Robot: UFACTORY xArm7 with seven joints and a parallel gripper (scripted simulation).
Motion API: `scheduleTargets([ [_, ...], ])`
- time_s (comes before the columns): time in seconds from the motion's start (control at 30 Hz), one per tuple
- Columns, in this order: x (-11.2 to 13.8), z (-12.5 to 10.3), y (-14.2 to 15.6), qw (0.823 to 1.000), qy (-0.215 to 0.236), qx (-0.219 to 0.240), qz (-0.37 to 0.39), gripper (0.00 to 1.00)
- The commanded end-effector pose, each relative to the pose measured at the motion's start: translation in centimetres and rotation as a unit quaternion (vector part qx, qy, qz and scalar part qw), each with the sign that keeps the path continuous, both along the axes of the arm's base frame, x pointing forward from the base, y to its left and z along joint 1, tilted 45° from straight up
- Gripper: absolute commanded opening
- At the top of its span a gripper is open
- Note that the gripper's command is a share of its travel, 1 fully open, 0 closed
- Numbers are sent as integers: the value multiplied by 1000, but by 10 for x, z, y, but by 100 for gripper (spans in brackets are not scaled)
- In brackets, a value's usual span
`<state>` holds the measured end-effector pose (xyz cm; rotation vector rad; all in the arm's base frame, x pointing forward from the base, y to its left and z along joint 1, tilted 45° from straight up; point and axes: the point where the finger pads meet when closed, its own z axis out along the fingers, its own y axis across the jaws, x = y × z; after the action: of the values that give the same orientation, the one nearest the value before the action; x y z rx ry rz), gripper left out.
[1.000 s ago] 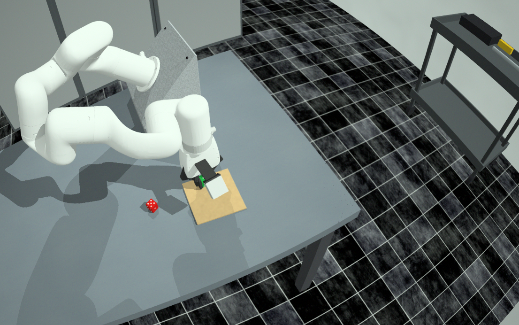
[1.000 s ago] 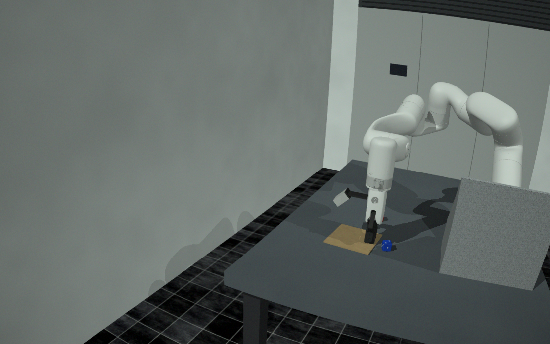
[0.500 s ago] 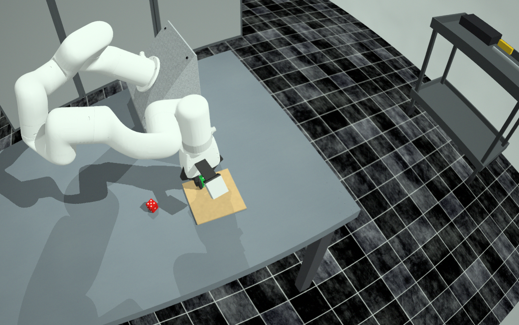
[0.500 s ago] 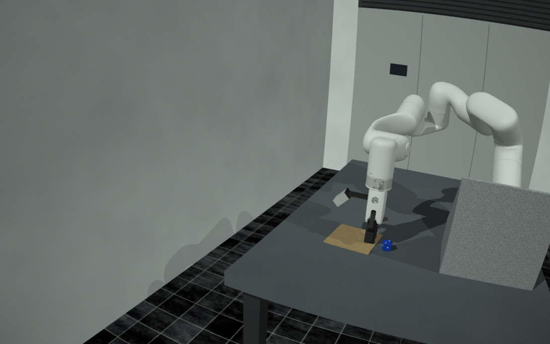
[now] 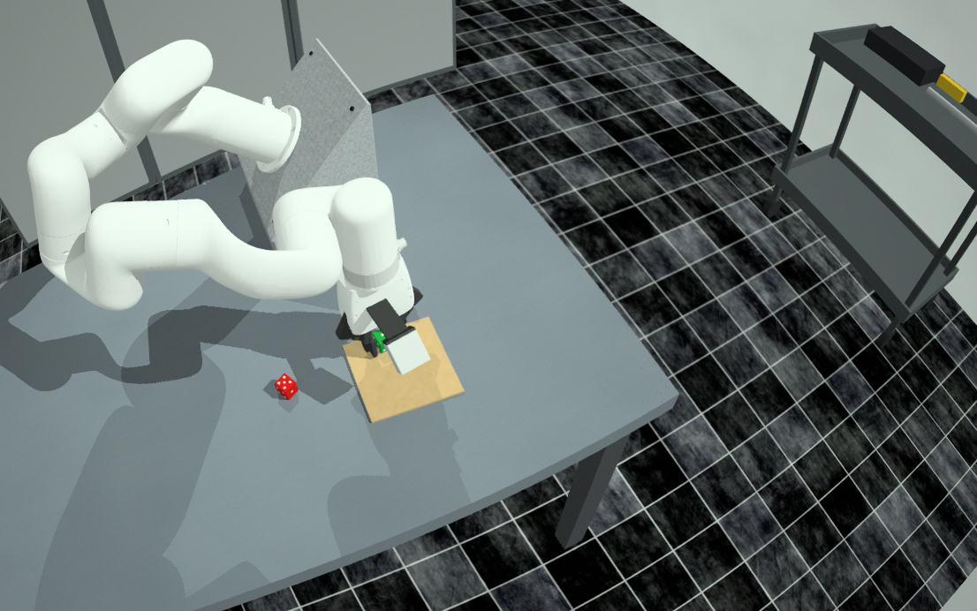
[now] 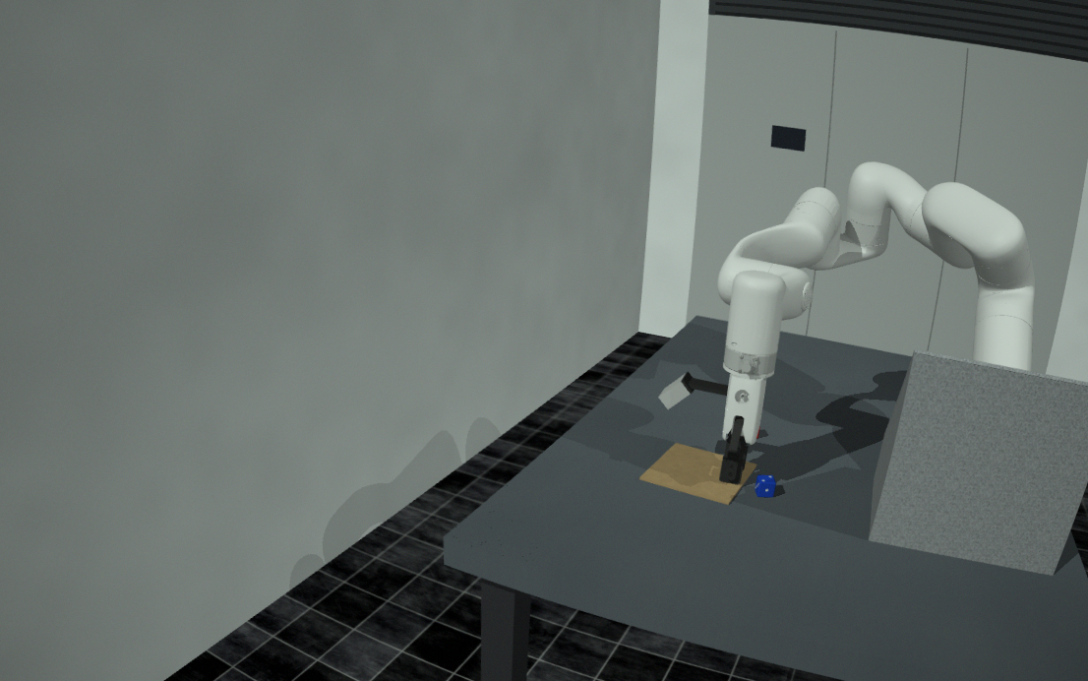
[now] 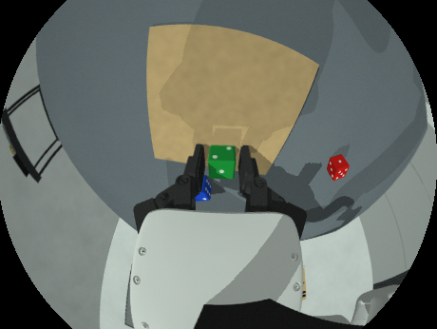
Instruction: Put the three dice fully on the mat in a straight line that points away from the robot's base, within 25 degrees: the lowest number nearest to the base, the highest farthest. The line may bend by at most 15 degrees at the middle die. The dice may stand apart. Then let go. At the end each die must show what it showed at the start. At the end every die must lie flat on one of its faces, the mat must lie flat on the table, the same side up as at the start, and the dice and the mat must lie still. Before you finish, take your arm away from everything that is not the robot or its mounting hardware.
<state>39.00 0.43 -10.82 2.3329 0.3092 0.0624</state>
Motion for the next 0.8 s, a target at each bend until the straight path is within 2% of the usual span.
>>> scheduleTargets([
  [0.0, 1, 1, 2, 1000, -1, 1, 2, 42],
  [0.53, 0, 6, 8, 1000, -1, 1, 2, 42],
  [0.77, -5, 29, 30, 1000, -1, 1, 2, 42],
])
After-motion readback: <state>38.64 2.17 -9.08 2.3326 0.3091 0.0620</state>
